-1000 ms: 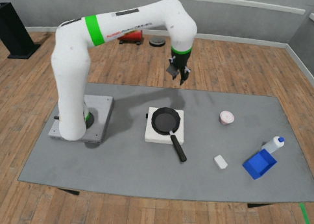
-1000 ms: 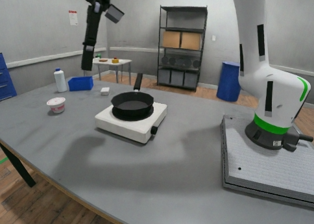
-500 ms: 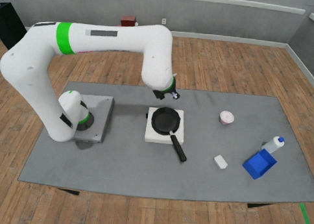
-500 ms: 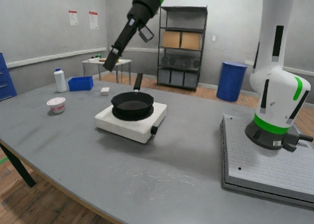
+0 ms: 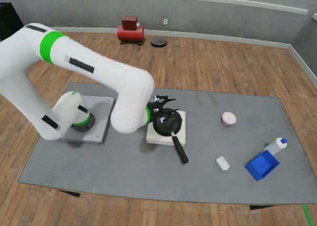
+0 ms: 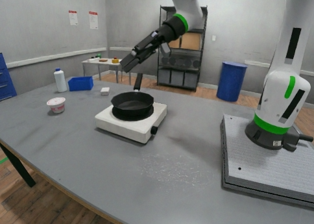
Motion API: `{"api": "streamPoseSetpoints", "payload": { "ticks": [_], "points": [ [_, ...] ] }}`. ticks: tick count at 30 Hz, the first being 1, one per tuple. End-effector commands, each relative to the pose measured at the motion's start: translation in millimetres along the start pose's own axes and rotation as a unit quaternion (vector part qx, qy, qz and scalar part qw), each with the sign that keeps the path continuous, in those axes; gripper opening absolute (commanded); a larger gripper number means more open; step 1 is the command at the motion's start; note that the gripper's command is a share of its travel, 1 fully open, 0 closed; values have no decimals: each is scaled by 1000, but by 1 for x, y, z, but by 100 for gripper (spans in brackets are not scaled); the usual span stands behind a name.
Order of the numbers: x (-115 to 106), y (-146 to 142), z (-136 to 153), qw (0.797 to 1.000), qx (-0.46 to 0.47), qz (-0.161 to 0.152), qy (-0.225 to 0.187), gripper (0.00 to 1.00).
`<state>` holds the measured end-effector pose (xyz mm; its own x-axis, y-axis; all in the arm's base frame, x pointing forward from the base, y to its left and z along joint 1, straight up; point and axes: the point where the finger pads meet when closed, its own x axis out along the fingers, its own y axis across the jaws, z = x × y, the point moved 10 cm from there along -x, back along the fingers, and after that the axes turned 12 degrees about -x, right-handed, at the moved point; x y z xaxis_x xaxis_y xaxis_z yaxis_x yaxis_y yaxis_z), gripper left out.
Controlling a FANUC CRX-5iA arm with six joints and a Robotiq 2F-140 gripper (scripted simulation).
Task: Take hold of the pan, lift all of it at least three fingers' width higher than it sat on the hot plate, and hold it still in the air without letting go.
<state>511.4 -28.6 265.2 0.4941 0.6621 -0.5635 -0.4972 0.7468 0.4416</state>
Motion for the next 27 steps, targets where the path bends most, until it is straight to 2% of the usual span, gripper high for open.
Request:
{"api": "streamPoseSetpoints", "payload": {
  "ticks": [1, 3, 5, 7, 13, 20, 22, 27],
  "points": [
    [-16, -21, -27, 997, 52, 17, -63, 41],
    [-23, -29, -36, 993, 74, 18, -88, 41],
    [-23, -29, -36, 993, 74, 18, -88, 41],
    [-35, -44, -53, 984, 115, 22, -132, 41],
    [-53, -65, -77, 962, 180, 26, -206, 41],
    [-72, -90, -110, 919, 261, 34, -293, 41],
    [-72, -90, -110, 919, 261, 34, -293, 41],
    [-88, -110, -136, 869, 330, 41, -367, 41]
  ]
}}
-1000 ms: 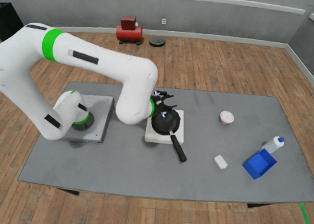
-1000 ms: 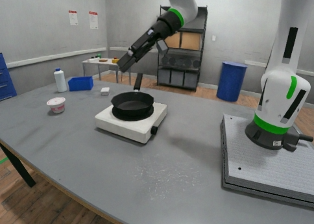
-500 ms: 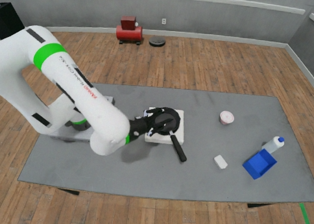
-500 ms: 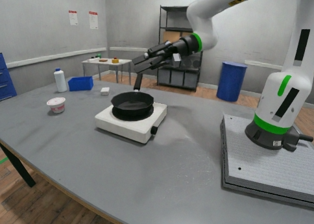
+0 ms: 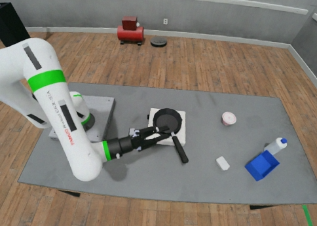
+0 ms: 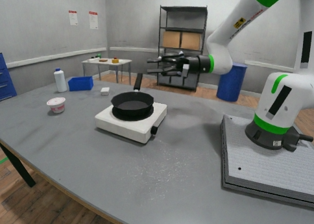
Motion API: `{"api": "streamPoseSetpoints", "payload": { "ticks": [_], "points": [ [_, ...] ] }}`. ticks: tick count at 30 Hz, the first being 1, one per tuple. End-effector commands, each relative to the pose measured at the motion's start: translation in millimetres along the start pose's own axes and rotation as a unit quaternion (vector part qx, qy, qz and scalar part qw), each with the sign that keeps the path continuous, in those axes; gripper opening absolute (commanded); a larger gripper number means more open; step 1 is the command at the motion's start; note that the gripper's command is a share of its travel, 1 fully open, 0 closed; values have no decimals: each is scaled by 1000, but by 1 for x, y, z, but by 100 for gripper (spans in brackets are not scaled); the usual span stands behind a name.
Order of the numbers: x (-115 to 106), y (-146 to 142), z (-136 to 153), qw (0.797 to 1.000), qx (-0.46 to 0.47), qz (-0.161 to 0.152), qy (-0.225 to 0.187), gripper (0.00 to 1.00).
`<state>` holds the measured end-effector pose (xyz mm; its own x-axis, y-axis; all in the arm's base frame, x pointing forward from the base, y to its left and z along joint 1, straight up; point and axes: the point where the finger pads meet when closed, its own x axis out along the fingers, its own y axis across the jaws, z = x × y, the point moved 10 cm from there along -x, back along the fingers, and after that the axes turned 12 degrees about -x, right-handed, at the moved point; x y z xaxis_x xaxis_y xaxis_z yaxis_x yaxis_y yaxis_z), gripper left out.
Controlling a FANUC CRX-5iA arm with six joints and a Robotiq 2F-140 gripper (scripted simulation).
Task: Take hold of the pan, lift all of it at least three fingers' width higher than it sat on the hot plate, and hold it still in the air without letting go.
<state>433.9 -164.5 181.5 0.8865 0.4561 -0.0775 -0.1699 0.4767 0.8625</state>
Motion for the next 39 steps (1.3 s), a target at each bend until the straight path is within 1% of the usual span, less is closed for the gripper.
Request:
{"api": "streamPoseSetpoints", "payload": {
  "ticks": [1, 4, 20, 29, 39],
  "points": [
    [-15, -17, 1, 998, 46, 9, -51, 41],
    [-17, -19, 2, 997, 55, 10, -61, 41],
    [-17, -26, -1, 997, 57, 10, -59, 41],
    [-16, -38, -9, 997, 57, 10, -59, 41],
    [-14, -65, -25, 997, 57, 10, -59, 41]
  ]
}}
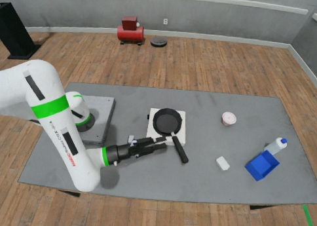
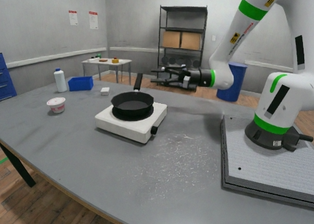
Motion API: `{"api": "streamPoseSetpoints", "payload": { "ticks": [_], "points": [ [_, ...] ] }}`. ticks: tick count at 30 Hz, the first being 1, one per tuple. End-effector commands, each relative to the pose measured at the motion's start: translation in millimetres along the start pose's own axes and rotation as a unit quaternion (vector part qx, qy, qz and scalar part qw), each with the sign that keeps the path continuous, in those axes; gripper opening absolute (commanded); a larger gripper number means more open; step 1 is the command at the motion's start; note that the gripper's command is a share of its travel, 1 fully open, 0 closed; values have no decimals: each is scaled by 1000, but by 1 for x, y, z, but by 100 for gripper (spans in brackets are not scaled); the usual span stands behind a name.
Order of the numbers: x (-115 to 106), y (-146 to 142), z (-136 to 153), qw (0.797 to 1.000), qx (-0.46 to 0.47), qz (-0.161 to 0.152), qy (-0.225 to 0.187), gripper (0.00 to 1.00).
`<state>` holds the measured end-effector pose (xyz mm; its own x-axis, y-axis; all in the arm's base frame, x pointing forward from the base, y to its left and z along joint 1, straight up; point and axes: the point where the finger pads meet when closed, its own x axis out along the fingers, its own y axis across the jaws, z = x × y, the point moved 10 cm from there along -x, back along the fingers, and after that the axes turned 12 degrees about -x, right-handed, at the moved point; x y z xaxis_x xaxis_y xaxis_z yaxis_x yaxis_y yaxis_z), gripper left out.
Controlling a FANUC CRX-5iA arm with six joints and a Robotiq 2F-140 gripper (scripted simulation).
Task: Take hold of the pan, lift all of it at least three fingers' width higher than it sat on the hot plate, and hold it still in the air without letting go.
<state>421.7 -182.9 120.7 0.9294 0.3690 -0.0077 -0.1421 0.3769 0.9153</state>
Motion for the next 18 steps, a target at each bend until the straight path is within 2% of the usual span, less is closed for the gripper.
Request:
{"api": "streamPoseSetpoints", "payload": {
  "ticks": [1, 18],
  "points": [
    [0, -9, -4, 1000, -1, 1, 0, 41],
    [0, -45, -20, 1000, -1, 1, 0, 41]
  ]
}}
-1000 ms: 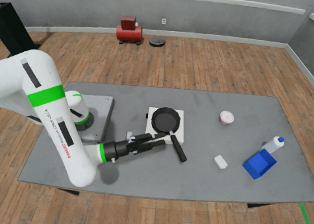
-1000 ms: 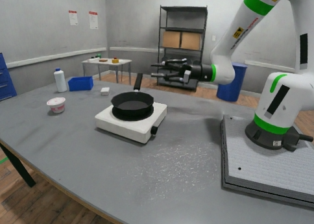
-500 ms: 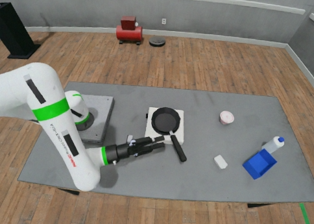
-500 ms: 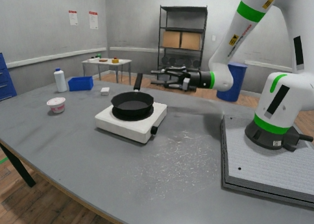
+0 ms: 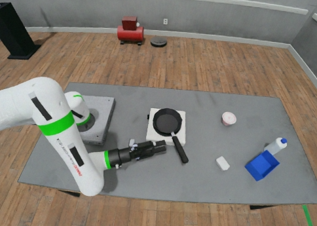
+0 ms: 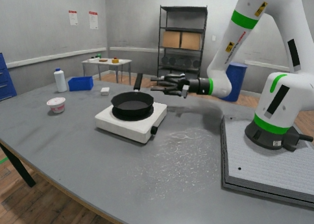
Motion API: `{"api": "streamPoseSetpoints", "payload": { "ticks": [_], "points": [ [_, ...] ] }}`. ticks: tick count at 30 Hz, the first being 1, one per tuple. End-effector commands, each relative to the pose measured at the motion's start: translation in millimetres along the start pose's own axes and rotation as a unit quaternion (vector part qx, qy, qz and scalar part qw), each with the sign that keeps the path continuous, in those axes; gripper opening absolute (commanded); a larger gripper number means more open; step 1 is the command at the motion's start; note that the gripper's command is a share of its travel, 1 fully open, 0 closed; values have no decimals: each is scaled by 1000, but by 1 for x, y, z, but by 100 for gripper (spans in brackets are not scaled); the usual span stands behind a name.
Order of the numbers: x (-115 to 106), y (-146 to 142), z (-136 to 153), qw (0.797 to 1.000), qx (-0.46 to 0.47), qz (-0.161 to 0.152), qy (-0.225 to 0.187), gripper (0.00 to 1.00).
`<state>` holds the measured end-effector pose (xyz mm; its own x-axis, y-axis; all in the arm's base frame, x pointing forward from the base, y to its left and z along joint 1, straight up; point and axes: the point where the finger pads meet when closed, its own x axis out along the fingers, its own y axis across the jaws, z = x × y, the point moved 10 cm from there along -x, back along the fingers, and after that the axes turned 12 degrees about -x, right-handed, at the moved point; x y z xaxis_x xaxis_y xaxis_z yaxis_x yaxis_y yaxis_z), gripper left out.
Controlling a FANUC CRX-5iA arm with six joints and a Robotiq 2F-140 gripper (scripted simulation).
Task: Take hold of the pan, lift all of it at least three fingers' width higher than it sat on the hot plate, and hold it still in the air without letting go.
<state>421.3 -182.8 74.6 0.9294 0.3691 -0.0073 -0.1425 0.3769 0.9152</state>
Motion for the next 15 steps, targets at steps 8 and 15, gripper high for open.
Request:
{"api": "streamPoseSetpoints", "payload": {
  "ticks": [8, 15],
  "points": [
    [0, -8, -3, 1000, -1, 0, 0, 41],
    [0, -9, -4, 1000, -1, 0, 0, 41]
  ]
}}
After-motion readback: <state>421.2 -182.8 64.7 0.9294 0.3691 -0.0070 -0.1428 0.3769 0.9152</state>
